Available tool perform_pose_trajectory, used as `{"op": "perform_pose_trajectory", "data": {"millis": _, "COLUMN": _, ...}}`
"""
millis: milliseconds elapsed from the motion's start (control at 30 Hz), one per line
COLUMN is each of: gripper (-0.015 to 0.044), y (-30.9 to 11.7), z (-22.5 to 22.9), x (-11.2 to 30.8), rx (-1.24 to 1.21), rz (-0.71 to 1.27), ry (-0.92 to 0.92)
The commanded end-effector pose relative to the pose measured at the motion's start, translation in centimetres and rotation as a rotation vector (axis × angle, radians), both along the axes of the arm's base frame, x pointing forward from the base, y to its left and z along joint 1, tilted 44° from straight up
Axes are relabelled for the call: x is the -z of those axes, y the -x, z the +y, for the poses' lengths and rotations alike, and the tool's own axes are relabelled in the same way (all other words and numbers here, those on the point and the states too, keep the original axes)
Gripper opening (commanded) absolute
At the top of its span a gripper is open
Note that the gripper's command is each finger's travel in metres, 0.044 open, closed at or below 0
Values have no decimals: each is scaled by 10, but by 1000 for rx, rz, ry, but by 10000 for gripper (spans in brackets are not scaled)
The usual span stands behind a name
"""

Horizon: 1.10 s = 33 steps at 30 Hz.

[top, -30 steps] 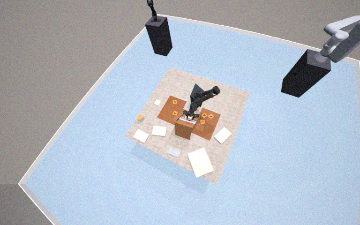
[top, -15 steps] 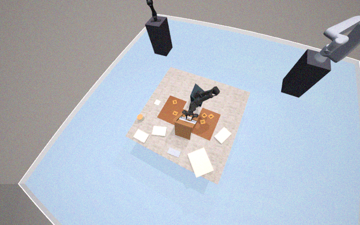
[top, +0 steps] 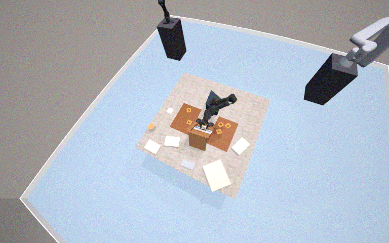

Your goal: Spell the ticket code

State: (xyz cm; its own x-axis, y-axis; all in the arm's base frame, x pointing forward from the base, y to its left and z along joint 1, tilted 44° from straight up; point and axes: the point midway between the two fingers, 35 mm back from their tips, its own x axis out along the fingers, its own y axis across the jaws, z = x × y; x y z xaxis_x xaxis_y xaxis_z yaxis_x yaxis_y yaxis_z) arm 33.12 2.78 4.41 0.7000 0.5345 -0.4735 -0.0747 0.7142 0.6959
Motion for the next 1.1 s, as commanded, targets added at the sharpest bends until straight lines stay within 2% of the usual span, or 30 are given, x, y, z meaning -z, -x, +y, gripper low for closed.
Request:
{"op": "perform_pose_trajectory", "data": {"millis": 0, "gripper": 0, "y": -1, "z": -1, "x": 3, "rx": -6, "rz": 1, "ry": -1}}
{"op": "perform_pose_trajectory", "data": {"millis": 1067, "gripper": 0, "y": -3, "z": -15, "x": 14, "rx": -6, "rz": 0, "ry": 0}}
